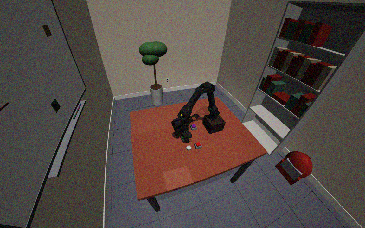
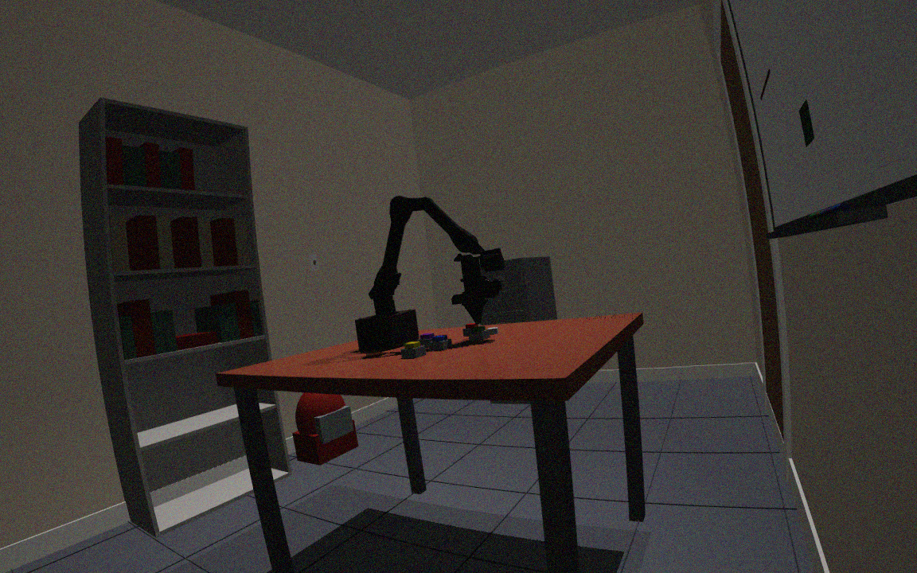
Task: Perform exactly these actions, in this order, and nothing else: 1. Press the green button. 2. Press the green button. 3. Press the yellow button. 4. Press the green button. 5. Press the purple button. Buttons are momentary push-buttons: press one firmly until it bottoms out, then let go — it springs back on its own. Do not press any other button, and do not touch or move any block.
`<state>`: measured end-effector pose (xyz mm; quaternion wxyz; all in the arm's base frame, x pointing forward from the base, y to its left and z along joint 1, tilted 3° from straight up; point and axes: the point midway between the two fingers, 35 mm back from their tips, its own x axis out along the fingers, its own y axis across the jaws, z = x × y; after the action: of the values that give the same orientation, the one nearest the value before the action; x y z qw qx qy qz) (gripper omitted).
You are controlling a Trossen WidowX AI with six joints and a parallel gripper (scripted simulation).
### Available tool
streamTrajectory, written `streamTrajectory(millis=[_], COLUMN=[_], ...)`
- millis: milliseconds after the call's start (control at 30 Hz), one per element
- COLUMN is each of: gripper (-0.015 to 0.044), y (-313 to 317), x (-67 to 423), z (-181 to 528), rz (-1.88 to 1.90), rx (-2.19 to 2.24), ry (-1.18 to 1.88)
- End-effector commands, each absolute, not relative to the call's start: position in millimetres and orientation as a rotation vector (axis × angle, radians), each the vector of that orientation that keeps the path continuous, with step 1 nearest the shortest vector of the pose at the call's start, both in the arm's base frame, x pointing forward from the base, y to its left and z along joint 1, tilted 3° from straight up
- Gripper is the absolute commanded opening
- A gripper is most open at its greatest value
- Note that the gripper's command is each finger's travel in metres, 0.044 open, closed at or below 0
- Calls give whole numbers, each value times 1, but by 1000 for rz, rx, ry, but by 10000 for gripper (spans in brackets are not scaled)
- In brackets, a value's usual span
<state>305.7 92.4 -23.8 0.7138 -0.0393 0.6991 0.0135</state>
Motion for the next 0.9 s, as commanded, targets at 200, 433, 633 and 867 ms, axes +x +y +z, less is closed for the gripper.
streamTrajectory(millis=[200,433,633,867], gripper=[20,20,20,20], y=[90,90,90,90], x=[304,304,304,304], z=[-41,-42,-42,-42], rz=[23,23,23,23], rx=[-89,-89,-89,-89], ry=[1552,1552,1552,1552])
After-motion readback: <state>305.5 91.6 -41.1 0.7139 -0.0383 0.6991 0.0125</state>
